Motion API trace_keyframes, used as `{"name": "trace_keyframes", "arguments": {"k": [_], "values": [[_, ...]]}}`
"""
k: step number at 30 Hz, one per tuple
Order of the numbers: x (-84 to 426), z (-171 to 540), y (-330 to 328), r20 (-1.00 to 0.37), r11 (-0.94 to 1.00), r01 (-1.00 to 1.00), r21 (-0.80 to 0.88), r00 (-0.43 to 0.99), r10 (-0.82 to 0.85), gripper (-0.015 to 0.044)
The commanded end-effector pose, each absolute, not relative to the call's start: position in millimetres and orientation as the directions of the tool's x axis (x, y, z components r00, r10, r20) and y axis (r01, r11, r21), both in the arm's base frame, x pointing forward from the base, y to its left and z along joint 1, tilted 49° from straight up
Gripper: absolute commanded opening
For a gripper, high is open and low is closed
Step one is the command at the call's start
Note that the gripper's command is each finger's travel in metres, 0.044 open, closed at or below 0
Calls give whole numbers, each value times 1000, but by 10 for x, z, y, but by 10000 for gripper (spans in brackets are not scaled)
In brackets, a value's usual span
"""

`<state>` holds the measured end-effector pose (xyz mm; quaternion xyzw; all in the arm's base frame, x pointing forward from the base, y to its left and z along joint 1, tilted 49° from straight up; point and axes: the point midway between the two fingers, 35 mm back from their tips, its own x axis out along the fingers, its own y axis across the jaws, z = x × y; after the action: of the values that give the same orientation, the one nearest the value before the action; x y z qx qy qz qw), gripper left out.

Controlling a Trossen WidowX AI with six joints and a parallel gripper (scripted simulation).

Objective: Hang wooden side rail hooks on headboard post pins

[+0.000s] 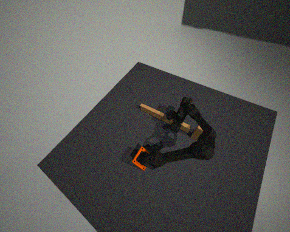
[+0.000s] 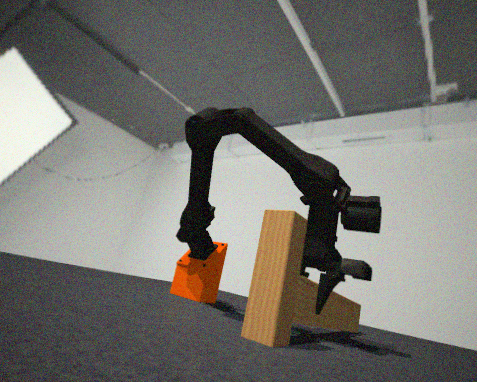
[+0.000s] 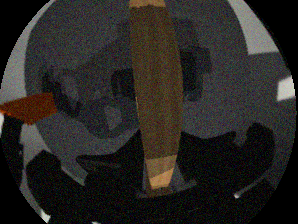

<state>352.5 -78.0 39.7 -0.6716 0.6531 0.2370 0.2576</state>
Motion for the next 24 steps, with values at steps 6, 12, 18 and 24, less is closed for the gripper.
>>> {"name": "trace_keyframes", "arguments": {"k": [6,12,18,24], "values": [[3540,425,-768,-653,-23,-999,-40,44,-756,0],[3535,431,-771,-653,-23,-999,-40,44,-756,0],[3535,436,-775,-653,-23,-999,-40,44,-756,0],[3539,441,-779,-653,-23,-999,-40,44,-756,0]]}}
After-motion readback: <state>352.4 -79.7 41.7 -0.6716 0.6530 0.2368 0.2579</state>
